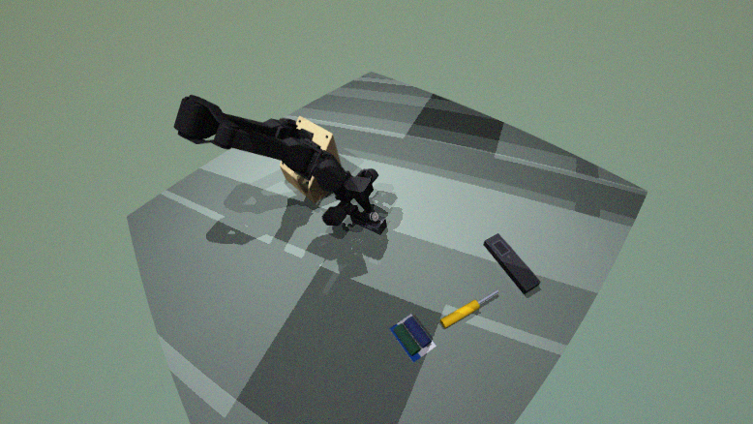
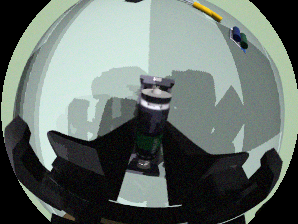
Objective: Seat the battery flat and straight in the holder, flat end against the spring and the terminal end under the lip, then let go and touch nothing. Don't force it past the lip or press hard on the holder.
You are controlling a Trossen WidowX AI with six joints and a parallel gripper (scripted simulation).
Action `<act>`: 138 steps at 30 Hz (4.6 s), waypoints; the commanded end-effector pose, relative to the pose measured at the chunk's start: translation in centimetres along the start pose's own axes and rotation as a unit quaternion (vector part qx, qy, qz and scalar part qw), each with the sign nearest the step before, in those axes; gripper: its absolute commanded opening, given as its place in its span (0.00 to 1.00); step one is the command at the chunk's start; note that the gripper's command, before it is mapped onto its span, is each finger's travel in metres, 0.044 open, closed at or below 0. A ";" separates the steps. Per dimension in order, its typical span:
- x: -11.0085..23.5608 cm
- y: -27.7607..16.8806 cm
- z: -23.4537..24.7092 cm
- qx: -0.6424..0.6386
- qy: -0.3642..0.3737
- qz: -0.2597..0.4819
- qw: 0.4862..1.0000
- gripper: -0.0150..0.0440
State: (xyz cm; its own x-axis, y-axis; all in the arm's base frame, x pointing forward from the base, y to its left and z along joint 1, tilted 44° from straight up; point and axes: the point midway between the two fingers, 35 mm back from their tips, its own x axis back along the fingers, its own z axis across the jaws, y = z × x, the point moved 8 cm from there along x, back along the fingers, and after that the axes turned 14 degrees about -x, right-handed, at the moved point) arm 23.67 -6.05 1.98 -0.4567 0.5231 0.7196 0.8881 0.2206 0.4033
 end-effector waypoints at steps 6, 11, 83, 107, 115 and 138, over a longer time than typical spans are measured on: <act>0.3 -0.9 -0.2 0.002 0.000 0.006 1.000 0.39; 0.4 -0.9 -0.2 0.002 0.000 0.007 1.000 0.39; -1.7 2.3 0.5 -0.021 -0.002 0.145 0.989 0.39; -2.3 3.3 0.4 -0.023 -0.013 0.212 0.977 0.39; -2.4 3.7 0.3 -0.023 -0.016 0.233 0.972 0.39; -2.8 4.6 -0.1 -0.023 -0.020 0.283 0.959 0.39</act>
State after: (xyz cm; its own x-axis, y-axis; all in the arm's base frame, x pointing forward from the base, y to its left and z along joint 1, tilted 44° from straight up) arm 29.27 -6.32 2.08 0.0709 0.5750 0.8150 0.9916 -0.1293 0.0050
